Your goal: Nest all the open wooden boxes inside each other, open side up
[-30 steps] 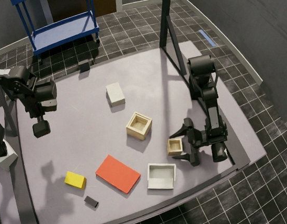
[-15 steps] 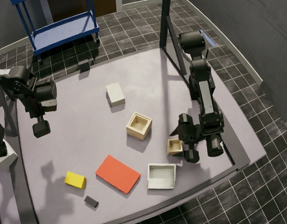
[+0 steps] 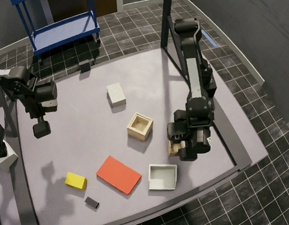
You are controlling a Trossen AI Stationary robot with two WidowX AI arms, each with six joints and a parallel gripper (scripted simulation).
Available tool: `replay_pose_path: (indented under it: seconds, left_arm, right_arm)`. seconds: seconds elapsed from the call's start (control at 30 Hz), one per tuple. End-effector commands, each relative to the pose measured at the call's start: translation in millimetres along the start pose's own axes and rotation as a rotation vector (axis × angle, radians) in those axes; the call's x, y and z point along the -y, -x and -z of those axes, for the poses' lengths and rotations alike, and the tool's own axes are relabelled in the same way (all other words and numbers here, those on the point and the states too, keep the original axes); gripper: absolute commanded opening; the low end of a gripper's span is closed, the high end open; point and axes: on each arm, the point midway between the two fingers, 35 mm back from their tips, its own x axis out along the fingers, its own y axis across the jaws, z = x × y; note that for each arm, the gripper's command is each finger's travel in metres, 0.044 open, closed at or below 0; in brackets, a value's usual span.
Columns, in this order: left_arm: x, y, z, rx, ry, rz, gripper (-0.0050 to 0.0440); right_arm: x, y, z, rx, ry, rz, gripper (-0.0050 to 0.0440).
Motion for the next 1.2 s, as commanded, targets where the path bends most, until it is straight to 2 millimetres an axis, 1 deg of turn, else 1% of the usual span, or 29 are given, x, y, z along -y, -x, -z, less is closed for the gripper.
replay_pose_path:
  seconds: [0.0,0.1,0.17,1.17]
  left_arm:
    - [-6,12,-10,-0.133,-0.013,-0.013,0.0400]
    - [-5,19,-16,-0.301,-0.010,-0.011,0.0400]
    - [-5,22,-17,-0.362,-0.008,-0.010,0.0400]
    - [-3,22,-15,-0.368,-0.006,-0.004,0.0400]
  right_arm:
    - [-1,5,-1,0.017,0.004,0.007,0.0400]
    - [-1,5,-1,0.017,0.004,0.007,0.0400]
    - [-1,5,-1,0.017,0.004,0.007,0.0400]
    - [-1,5,-1,0.017,0.004,0.007,0.0400]
